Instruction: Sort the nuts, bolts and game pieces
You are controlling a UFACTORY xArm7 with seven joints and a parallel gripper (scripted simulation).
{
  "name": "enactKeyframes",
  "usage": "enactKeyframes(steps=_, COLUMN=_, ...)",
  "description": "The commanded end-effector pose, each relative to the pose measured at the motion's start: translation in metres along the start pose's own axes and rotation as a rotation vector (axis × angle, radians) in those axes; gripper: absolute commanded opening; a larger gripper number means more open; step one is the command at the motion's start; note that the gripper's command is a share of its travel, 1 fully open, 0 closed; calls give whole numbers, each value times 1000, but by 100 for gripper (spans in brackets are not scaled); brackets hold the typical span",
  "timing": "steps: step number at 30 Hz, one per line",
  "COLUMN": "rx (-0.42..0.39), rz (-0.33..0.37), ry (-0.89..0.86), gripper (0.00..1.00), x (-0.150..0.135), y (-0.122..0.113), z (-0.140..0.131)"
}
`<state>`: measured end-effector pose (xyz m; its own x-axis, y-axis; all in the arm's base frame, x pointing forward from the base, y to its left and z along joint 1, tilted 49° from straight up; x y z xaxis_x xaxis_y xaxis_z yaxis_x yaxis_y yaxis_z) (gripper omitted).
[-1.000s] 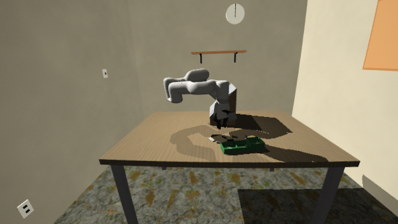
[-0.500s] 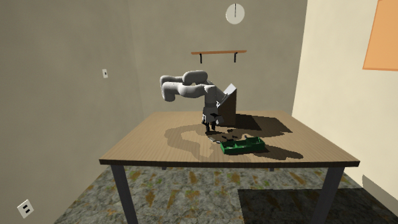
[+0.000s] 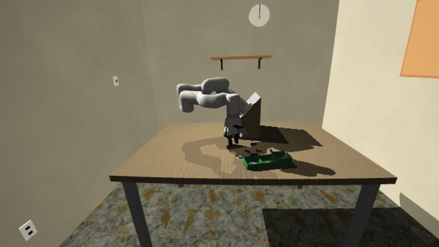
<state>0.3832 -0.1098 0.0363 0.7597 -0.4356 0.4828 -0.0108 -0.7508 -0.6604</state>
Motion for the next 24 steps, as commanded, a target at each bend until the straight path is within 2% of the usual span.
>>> enactKeyframes(steps=1, rx=3, rz=-3, ry=0, gripper=41, x=0, y=-2, z=2)
enactKeyframes(steps=12, rx=3, rz=-3, ry=0, gripper=41, x=0, y=-2, z=2)
enactKeyframes(steps=24, rx=3, rz=-2, ry=0, gripper=41, x=0, y=38, z=3)
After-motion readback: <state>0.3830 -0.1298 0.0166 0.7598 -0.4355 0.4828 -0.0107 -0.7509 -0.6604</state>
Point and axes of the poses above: the point where the finger pads meet when closed, its own y axis out along the fingers, its own x axis across the jaws, z = x × y, the point moved 6 cm from there along -y, back along the fingers, and after that the axes turned 13 degrees about -y, right-handed, at the moved point
